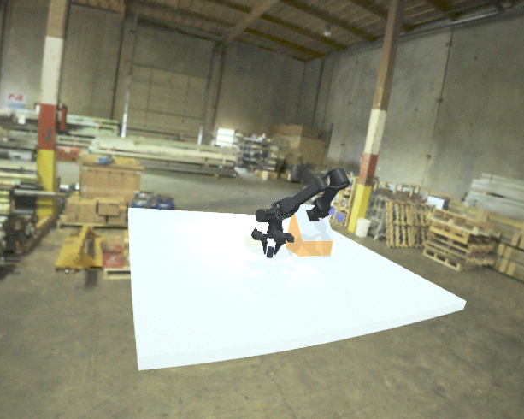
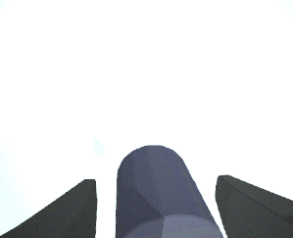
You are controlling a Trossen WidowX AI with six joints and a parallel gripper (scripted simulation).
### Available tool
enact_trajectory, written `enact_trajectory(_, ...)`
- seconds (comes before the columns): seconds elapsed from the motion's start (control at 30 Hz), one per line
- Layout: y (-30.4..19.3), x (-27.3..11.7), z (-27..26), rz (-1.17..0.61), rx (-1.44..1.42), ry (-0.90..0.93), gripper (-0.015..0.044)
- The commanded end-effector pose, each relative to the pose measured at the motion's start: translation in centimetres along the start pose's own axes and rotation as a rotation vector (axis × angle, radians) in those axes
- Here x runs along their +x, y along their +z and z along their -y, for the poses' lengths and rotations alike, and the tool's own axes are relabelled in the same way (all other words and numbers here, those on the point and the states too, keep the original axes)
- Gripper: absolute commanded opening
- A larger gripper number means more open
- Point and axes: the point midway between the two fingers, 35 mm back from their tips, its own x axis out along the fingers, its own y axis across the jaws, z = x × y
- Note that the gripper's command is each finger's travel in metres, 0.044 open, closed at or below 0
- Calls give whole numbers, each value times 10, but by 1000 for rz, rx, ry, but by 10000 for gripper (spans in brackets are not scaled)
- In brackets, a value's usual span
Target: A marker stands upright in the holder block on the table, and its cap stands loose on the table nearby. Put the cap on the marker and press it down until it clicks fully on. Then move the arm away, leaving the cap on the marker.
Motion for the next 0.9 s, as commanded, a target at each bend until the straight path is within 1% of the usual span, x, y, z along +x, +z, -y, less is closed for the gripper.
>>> enact_trajectory(0.0,-2,2,-1,-5,9,2,146)
enact_trajectory(0.3,-2,2,-1,-5,9,2,86)
enact_trajectory(0.4,-2,-1,0,-6,8,2,7)
enact_trajectory(0.43,-2,-3,0,-6,8,2,0)
enact_trajectory(0.87,-2,-33,2,-10,8,1,0)
